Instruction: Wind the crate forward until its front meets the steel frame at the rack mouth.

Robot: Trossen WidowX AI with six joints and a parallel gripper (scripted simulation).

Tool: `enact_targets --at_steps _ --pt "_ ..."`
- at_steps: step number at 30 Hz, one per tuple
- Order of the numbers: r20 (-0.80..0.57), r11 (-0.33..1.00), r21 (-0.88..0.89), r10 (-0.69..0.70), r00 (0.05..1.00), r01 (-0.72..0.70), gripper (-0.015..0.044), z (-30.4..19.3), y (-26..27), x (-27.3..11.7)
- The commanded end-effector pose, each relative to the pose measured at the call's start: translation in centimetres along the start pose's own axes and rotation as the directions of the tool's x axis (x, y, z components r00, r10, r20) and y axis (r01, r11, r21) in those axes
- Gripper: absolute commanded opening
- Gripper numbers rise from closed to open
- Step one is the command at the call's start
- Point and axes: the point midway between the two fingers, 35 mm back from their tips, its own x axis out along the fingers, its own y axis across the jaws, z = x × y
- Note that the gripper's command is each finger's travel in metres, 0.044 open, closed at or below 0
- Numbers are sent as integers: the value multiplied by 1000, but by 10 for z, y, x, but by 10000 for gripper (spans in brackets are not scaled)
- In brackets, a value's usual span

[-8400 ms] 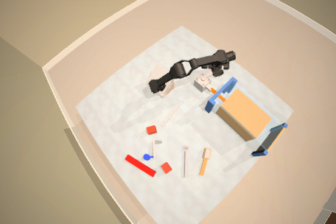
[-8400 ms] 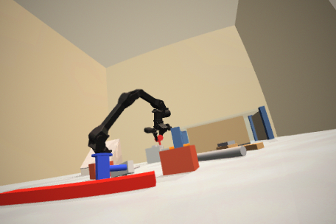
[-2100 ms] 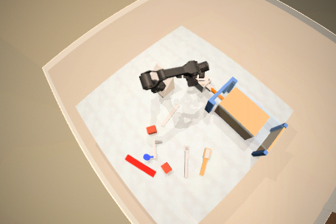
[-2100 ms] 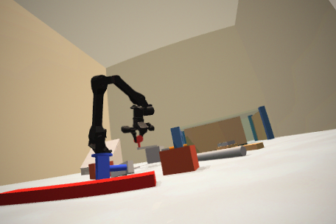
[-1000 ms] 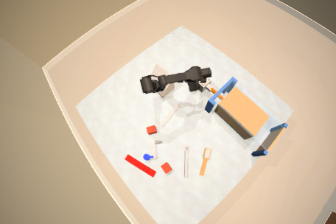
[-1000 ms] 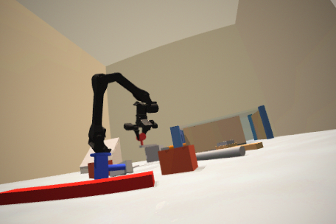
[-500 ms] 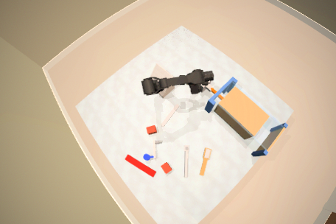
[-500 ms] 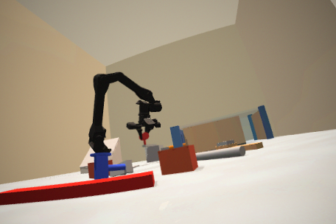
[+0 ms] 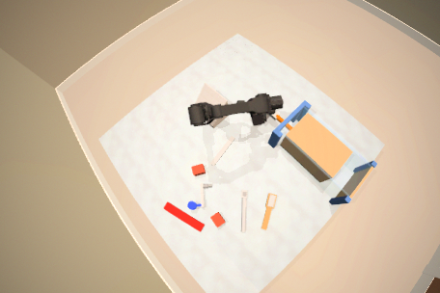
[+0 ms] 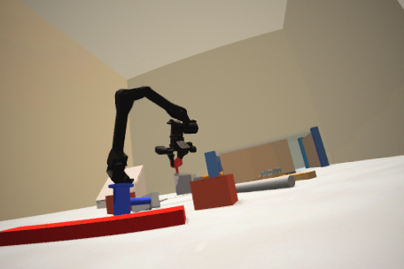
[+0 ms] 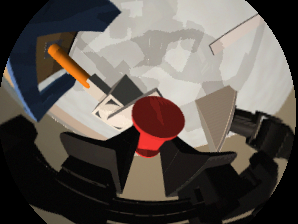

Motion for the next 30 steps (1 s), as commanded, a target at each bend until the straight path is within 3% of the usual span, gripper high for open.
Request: enact_targets --at_steps 1,30 --pt "21 1000 7 21 1000 -21 0 10 12 -2" --pt "22 1000 8 23 1000 -23 0 23 43 -9"
